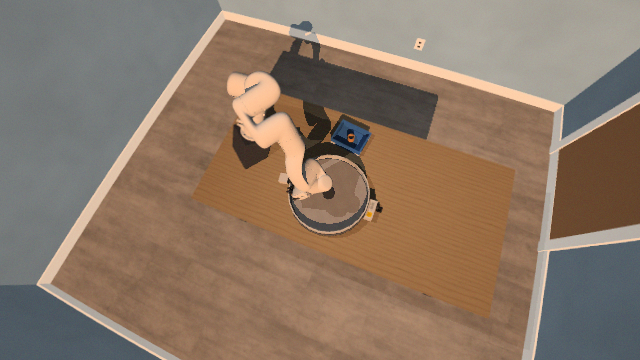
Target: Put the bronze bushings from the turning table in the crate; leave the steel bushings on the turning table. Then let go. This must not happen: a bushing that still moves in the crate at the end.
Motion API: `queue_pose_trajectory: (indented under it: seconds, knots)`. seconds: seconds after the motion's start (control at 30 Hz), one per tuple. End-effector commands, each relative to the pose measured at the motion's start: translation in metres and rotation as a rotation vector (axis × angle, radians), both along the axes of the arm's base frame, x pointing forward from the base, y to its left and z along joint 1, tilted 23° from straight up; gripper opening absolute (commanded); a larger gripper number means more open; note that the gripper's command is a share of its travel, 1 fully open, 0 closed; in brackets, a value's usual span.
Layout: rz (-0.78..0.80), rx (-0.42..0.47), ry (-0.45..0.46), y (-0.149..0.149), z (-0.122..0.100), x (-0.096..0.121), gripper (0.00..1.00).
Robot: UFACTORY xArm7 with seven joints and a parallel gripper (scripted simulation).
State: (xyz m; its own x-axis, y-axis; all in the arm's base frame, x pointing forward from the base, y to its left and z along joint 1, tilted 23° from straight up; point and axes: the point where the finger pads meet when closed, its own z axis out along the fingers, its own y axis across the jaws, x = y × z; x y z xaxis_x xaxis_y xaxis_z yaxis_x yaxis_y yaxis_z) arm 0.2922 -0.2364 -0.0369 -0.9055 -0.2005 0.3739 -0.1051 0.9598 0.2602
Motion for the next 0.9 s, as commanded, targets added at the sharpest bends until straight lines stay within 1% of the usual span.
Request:
queue_pose_trajectory:
  seconds: [0.0, 0.17, 0.27, 0.33, 0.43, 0.87]
  knots:
    - [-0.001, -0.003, -0.002, -0.001, 0.001, 0.001, 0.1]
    - [-0.001, -0.003, -0.002, -0.001, -0.001, 0.001, 0.1]
    - [-0.001, -0.003, -0.002, 0.002, -0.012, 0.004, 0.1]
    - [-0.001, -0.003, -0.002, 0.002, -0.012, 0.004, 0.1]
    - [-0.001, -0.003, -0.002, 0.005, -0.02, 0.007, 0.1]
    - [-0.001, -0.003, -0.002, 0.005, -0.02, 0.007, 0.1]
